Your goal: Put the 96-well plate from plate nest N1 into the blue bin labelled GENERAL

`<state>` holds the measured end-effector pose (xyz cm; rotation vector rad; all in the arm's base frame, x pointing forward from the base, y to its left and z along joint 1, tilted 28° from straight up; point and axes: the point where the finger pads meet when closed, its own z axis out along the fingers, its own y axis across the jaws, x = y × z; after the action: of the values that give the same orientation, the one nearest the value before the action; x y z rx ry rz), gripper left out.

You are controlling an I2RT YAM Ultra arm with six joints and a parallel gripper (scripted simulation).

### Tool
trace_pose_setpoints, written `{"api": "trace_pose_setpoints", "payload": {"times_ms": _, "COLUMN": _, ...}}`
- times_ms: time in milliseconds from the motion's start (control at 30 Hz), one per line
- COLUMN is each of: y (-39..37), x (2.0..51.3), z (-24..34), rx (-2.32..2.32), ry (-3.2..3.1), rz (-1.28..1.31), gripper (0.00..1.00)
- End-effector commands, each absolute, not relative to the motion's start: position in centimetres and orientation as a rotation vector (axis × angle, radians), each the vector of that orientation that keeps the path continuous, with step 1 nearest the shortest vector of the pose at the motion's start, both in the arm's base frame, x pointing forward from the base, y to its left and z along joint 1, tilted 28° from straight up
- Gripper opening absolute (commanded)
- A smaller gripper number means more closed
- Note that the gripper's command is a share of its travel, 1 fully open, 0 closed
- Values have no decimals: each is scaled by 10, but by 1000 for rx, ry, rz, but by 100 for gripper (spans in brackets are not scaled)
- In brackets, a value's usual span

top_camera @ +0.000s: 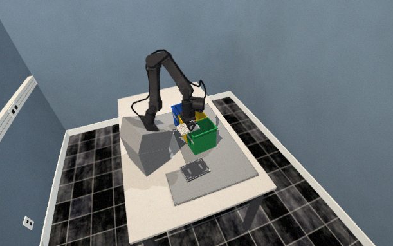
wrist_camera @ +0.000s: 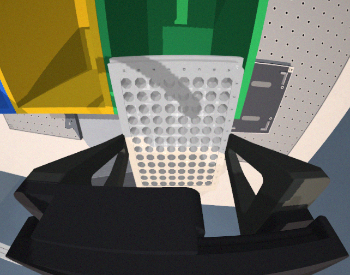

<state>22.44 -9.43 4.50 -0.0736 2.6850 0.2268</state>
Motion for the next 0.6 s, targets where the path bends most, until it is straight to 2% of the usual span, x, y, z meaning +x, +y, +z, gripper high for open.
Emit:
{"api": "trace_pose_setpoints", "payload": {"times_ms": 0, "y": -89, "x": 227, "z": 56, "rx": -20, "ry": 2668, "rz": 190, "gripper": 0}}
{"api": "trace_pose_setpoints", "payload": {"times_ms": 567, "y": -44, "x": 240, "z": 70, "rx": -22, "ry": 2656, "rz": 186, "gripper": 0}}
